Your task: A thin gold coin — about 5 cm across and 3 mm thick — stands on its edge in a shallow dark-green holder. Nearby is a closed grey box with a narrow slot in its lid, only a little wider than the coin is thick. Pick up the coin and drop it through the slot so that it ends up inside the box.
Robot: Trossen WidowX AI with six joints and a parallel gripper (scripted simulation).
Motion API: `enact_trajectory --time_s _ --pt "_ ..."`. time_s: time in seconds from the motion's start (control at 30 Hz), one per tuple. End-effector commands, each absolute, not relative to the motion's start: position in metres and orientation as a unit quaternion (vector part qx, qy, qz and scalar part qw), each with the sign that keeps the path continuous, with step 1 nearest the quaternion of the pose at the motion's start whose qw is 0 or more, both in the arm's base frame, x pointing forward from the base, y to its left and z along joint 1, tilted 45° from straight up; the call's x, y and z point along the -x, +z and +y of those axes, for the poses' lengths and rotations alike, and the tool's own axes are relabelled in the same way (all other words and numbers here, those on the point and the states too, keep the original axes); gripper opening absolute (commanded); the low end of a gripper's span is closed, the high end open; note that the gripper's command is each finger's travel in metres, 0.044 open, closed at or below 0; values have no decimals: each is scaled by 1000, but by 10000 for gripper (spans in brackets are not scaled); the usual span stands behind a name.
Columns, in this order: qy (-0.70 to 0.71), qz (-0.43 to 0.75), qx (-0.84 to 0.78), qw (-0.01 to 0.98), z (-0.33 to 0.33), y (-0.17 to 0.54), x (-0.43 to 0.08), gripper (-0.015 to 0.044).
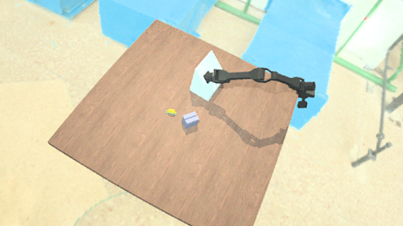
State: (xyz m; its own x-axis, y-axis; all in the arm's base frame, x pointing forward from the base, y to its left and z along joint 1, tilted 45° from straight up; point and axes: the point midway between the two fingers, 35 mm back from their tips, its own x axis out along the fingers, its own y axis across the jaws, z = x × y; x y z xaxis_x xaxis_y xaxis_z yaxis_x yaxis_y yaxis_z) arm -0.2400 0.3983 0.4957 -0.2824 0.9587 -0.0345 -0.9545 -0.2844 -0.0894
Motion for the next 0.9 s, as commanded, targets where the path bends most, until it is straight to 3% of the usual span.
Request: enact_trajectory --time_s 0.0,0.27,0.57,0.87 --pt "800 -25 41 599 399 495 239 374" --pt "743 8 76 664 450 459 158 164" --pt "645 76 115 752 490 403 16 161" --pt "537 160 131 818 479 345 -128 161"
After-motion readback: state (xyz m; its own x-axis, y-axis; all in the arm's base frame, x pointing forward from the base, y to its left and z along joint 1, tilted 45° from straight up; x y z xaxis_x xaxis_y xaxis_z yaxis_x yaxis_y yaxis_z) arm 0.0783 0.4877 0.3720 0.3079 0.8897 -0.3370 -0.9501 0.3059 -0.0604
